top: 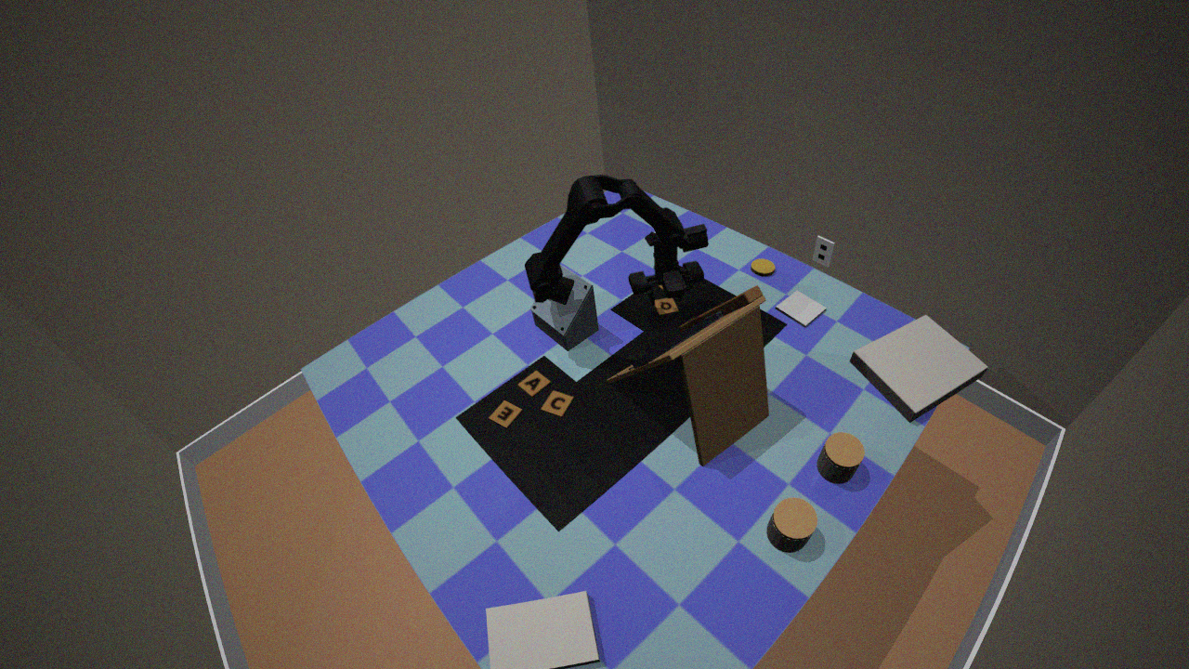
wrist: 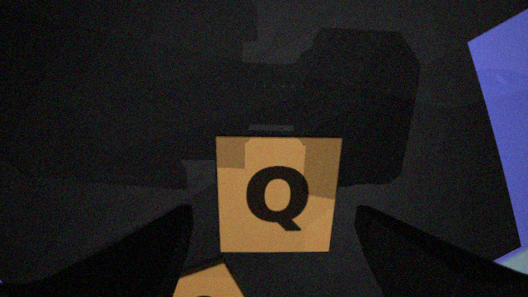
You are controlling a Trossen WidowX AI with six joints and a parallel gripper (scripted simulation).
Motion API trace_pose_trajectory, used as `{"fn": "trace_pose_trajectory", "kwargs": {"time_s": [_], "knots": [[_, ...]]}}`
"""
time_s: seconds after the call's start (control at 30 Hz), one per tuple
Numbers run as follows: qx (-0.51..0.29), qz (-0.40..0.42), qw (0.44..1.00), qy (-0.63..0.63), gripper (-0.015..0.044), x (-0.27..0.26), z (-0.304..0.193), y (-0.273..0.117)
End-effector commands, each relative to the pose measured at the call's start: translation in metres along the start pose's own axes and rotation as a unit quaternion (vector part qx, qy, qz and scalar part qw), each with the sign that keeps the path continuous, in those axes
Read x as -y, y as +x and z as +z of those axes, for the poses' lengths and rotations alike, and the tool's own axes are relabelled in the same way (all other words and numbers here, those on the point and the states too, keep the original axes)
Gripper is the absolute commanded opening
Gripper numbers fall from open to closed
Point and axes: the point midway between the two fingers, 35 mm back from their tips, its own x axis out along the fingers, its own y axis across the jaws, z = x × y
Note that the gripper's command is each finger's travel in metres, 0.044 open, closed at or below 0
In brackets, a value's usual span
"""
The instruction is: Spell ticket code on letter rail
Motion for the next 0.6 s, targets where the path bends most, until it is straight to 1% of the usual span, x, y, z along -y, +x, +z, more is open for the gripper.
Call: {"fn": "trace_pose_trajectory", "kwargs": {"time_s": [0.0,0.2,0.57], "knots": [[0.002,-0.004,1.0,-0.003,0.034,0.0017,0.0,0.0083],[0.002,-0.004,1.0,-0.003,0.034,0.0019,0.0001,0.0171],[0.002,-0.004,1.0,-0.003,0.034,0.002,0.0001,0.0174]]}}
